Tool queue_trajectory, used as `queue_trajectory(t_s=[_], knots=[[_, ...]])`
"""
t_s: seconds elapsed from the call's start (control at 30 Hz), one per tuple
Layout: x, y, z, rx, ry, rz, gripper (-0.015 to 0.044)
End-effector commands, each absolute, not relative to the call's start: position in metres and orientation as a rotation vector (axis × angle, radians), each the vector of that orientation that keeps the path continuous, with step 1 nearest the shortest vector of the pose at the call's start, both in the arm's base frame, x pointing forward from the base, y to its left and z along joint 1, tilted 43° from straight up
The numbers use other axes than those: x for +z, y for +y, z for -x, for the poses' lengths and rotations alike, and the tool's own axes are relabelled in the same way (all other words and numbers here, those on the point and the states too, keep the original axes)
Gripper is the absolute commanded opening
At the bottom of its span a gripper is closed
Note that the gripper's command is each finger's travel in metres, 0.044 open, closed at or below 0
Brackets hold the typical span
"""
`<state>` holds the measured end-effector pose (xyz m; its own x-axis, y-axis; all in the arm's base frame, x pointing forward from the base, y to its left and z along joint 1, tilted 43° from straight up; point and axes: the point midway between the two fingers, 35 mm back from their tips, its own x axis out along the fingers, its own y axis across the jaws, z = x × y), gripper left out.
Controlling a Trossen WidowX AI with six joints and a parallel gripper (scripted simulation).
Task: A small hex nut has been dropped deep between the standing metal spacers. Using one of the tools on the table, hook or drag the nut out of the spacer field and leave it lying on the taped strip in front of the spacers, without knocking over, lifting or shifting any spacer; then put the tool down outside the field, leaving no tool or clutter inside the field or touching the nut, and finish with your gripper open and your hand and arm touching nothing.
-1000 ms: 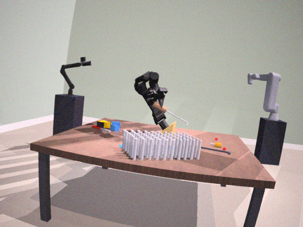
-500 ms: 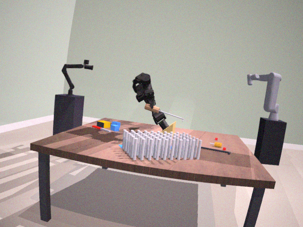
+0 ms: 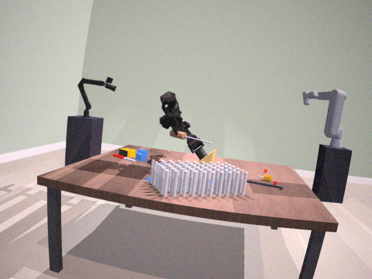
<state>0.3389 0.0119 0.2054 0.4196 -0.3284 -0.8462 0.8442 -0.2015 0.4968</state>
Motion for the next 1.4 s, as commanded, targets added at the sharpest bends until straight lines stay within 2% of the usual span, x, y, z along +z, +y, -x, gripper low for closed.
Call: queue_trajectory(t_s=[0.0,0.47,0.73,1.37], knots=[[0.211,0.002,-0.333,-1.195,0.416,-1.501,0.0],[0.227,-0.032,-0.315,-1.336,0.098,-1.87,0.0],[0.22,-0.038,-0.316,-1.34,0.094,-1.876,0.0],[0.142,-0.111,-0.317,-1.338,0.094,-1.877,0.0]])
